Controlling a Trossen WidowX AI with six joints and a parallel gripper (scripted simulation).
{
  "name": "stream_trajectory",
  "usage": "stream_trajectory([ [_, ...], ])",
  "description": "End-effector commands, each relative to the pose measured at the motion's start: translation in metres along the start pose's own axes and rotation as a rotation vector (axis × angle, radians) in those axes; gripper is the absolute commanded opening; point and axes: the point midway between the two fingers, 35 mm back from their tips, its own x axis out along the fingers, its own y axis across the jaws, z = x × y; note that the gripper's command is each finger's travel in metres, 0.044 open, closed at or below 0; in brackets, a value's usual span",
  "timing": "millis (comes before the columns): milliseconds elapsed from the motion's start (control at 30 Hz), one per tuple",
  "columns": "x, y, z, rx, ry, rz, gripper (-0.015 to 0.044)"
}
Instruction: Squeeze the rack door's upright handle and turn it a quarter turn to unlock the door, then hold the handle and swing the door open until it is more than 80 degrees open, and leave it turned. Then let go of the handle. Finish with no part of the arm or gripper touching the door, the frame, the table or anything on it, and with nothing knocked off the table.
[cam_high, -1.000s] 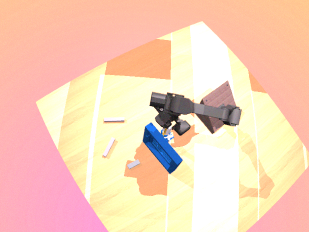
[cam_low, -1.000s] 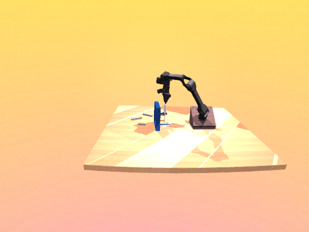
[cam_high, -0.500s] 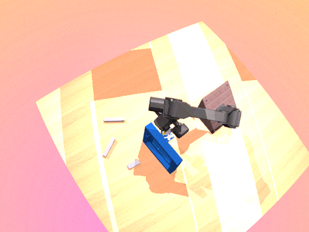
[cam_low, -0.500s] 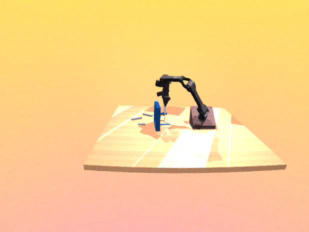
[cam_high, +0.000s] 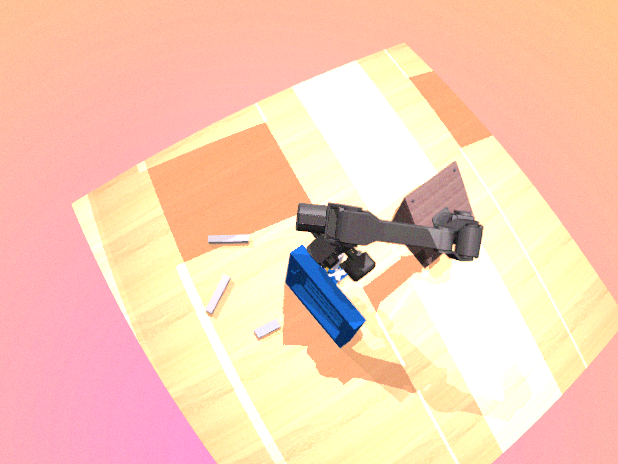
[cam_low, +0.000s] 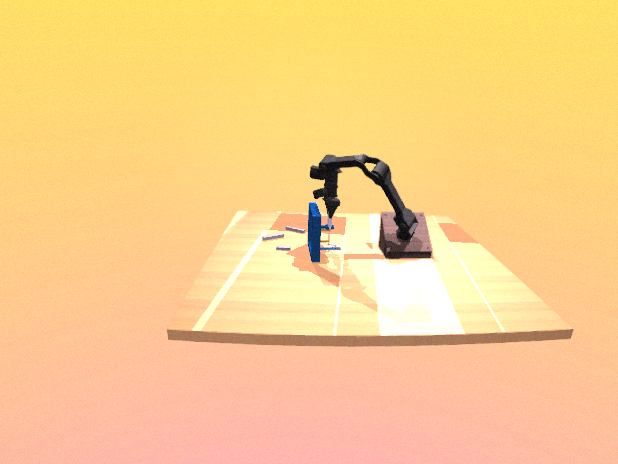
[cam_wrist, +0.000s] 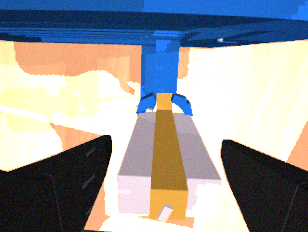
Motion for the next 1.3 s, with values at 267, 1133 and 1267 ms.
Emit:
stream_trajectory([
  [267, 0.0079, 0.0006, -0.0022, 0.007, 0.013, -0.005, 0.011],
  [1133, 0.0079, 0.0006, -0.0022, 0.572, 0.012, -0.008, 0.0021],
  [1267, 0.0079, 0.0006, -0.0022, 0.769, 0.011, -0.009, 0.0021],
])
